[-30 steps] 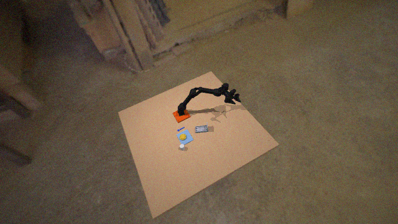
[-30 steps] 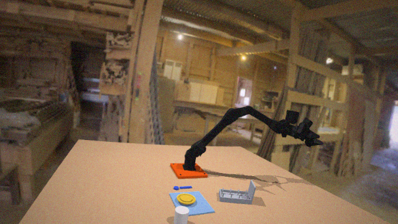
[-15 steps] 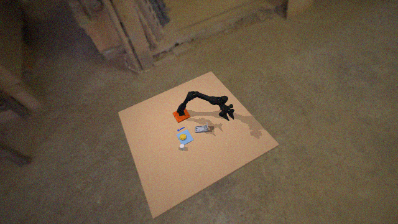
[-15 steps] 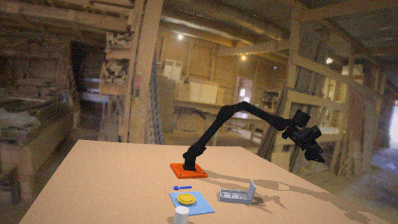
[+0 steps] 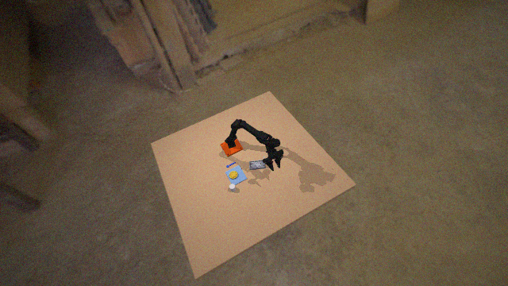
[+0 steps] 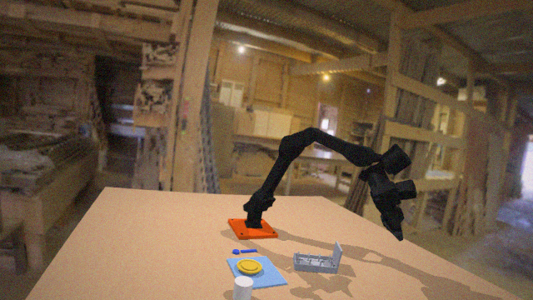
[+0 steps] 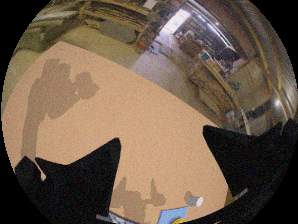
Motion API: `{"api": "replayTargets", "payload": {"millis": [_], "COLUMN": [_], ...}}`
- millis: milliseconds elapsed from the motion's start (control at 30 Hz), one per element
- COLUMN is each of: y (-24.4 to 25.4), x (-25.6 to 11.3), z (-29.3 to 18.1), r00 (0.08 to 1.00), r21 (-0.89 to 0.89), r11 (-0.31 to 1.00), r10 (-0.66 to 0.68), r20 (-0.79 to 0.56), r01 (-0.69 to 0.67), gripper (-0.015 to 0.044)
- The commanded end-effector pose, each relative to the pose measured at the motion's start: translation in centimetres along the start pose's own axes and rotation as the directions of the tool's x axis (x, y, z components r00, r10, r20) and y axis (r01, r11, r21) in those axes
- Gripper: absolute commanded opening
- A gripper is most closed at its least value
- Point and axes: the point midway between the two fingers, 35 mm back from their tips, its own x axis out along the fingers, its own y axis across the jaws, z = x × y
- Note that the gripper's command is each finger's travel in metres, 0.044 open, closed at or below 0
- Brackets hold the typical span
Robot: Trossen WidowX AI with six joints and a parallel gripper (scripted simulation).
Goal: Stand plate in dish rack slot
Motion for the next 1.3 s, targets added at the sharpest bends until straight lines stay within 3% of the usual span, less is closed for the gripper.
{"api": "replayTargets", "payload": {"millis": [0,333,667,1033,1267], "y": [-3.3,-8.9,-12.4,-13.7,-13.6], "x": [0.3,-0.6,-4.6,-11.4,-11.7], "z": [-3.9,-13.1,-21.7,-28.8,-29.2], "r00": [0.993,0.924,0.791,0.614,0.603], "r21": [0.014,0.115,0.303,0.564,0.581], "r11": [0.999,0.986,0.935,0.806,0.795], "r10": [0.038,0.155,0.322,0.540,0.553], "r20": [-0.110,-0.350,-0.521,-0.577,-0.575], "r01": [-0.037,-0.122,-0.181,-0.178,-0.176], "gripper": [0.0400,0.0400,0.0400,0.0400,0.0400]}}
